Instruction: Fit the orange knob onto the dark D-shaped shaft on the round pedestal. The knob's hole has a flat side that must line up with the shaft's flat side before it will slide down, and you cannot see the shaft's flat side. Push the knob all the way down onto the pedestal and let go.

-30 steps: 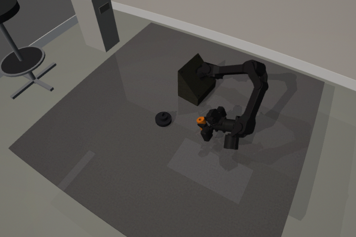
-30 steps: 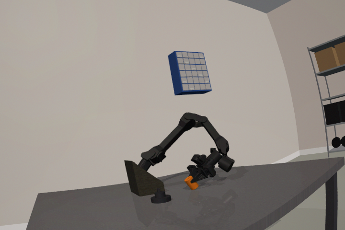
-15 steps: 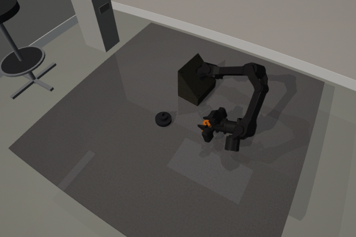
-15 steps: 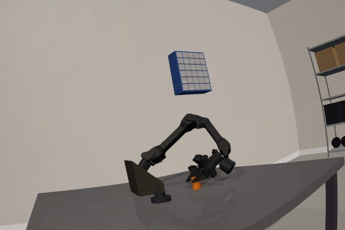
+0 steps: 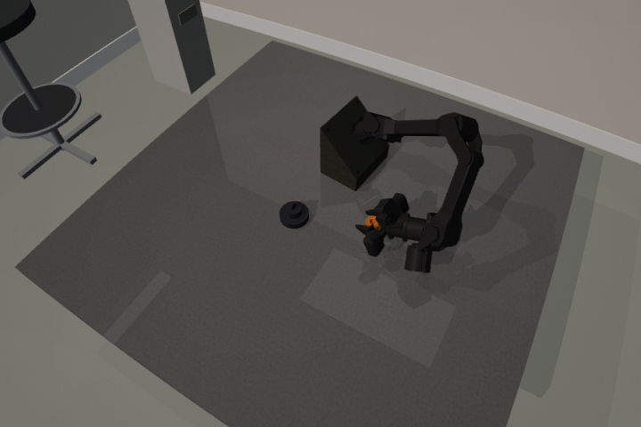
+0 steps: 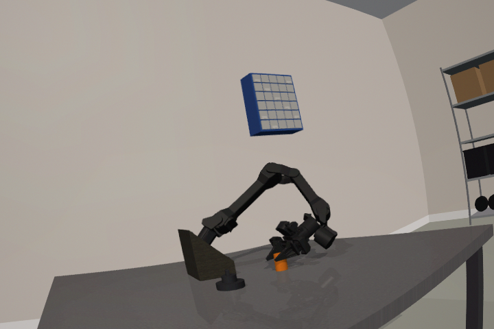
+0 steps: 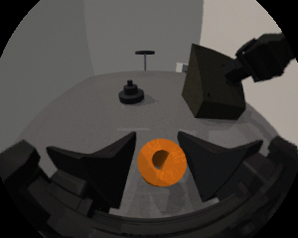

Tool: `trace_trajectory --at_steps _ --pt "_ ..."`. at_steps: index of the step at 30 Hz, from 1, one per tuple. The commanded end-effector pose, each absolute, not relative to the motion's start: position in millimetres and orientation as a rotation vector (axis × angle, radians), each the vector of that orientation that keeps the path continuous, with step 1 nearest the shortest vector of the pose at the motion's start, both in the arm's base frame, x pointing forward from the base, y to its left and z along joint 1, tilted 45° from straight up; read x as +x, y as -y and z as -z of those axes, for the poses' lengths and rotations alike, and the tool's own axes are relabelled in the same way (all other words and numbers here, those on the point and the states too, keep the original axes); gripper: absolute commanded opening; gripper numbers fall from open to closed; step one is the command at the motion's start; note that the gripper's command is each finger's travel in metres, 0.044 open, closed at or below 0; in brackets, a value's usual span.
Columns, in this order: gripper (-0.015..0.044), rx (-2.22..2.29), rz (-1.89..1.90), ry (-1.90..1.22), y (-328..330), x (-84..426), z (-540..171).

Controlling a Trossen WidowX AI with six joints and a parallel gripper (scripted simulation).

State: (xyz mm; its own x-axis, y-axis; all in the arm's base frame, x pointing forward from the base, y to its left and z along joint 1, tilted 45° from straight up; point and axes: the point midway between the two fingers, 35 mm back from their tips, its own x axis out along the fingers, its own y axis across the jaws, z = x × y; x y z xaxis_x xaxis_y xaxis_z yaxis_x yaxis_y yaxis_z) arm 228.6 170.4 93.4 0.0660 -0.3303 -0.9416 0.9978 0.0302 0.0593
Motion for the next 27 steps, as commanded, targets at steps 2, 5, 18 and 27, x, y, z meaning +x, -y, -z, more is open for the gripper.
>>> trace_trajectory --at_steps 2,5,18,27 --pt "0.026 0.971 1.29 -0.921 -170.2 228.7 -93.3" --pt "0.0312 0.971 1.29 -0.921 -170.2 228.7 -93.3" --pt "0.044 0.972 1.29 -0.921 -161.2 229.8 -103.2" --pt "0.044 0.973 1.289 -0.919 -113.6 227.1 -149.7"
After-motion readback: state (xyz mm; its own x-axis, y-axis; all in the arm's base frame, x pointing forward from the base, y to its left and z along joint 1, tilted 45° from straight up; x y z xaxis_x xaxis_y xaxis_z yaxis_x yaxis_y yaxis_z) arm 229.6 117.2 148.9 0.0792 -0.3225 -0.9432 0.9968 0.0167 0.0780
